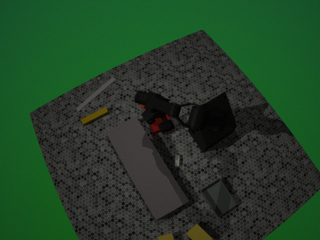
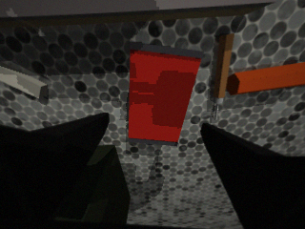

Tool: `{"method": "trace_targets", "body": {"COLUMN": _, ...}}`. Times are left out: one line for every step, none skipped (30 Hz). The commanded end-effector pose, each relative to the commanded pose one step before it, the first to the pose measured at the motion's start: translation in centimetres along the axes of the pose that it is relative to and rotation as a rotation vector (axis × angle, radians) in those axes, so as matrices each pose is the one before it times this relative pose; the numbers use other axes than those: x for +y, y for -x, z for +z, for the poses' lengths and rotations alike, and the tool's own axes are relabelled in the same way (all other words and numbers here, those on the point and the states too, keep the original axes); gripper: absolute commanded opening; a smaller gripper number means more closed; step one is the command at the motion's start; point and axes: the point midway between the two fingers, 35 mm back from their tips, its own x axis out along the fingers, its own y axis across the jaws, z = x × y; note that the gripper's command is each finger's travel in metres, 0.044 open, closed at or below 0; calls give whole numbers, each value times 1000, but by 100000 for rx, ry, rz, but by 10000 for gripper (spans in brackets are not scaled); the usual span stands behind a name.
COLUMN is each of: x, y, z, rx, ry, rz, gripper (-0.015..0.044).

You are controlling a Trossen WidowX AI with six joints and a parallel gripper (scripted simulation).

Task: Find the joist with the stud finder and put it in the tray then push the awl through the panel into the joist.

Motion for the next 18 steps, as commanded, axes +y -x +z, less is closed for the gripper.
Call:
{"method": "trace_targets", "body": {"x": -326, "y": -19, "z": 182, "rx": 99, "ry": 104, "rz": 249, "gripper": 440}}
{"method": "trace_targets", "body": {"x": -1, "y": -28, "z": 5, "rx": -1, "ry": 0, "rz": -1, "gripper": 440}}
{"method": "trace_targets", "body": {"x": -2, "y": -83, "z": 13, "rx": -3, "ry": -1, "rz": -2, "gripper": 440}}
{"method": "trace_targets", "body": {"x": -3, "y": -138, "z": 22, "rx": -4, "ry": -1, "rz": -3, "gripper": 440}}
{"method": "trace_targets", "body": {"x": -3, "y": -166, "z": 25, "rx": -5, "ry": -1, "rz": -3, "gripper": 440}}
{"method": "trace_targets", "body": {"x": -2, "y": -165, "z": 24, "rx": -5, "ry": -1, "rz": -2, "gripper": 440}}
{"method": "trace_targets", "body": {"x": -2, "y": -165, "z": 23, "rx": -4, "ry": 0, "rz": -1, "gripper": 440}}
{"method": "trace_targets", "body": {"x": -1, "y": -165, "z": 22, "rx": -4, "ry": 0, "rz": 0, "gripper": 440}}
{"method": "trace_targets", "body": {"x": -1, "y": -165, "z": 21, "rx": -4, "ry": 0, "rz": 1, "gripper": 440}}
{"method": "trace_targets", "body": {"x": -1, "y": -165, "z": 20, "rx": -3, "ry": 0, "rz": 1, "gripper": 440}}
{"method": "trace_targets", "body": {"x": 0, "y": -165, "z": 19, "rx": -3, "ry": 0, "rz": 2, "gripper": 440}}
{"method": "trace_targets", "body": {"x": 0, "y": -165, "z": 18, "rx": -2, "ry": 1, "rz": 3, "gripper": 440}}
{"method": "trace_targets", "body": {"x": 1, "y": -164, "z": 17, "rx": -2, "ry": 1, "rz": 4, "gripper": 440}}
{"method": "trace_targets", "body": {"x": 1, "y": -164, "z": 16, "rx": -2, "ry": 1, "rz": 5, "gripper": 440}}
{"method": "trace_targets", "body": {"x": 2, "y": -164, "z": 15, "rx": -1, "ry": 1, "rz": 6, "gripper": 440}}
{"method": "trace_targets", "body": {"x": 2, "y": -164, "z": 14, "rx": -1, "ry": 1, "rz": 7, "gripper": 440}}
{"method": "trace_targets", "body": {"x": 3, "y": -164, "z": 13, "rx": 0, "ry": 2, "rz": 8, "gripper": 440}}
{"method": "trace_targets", "body": {"x": 3, "y": -163, "z": 11, "rx": 0, "ry": 2, "rz": 9, "gripper": 440}}
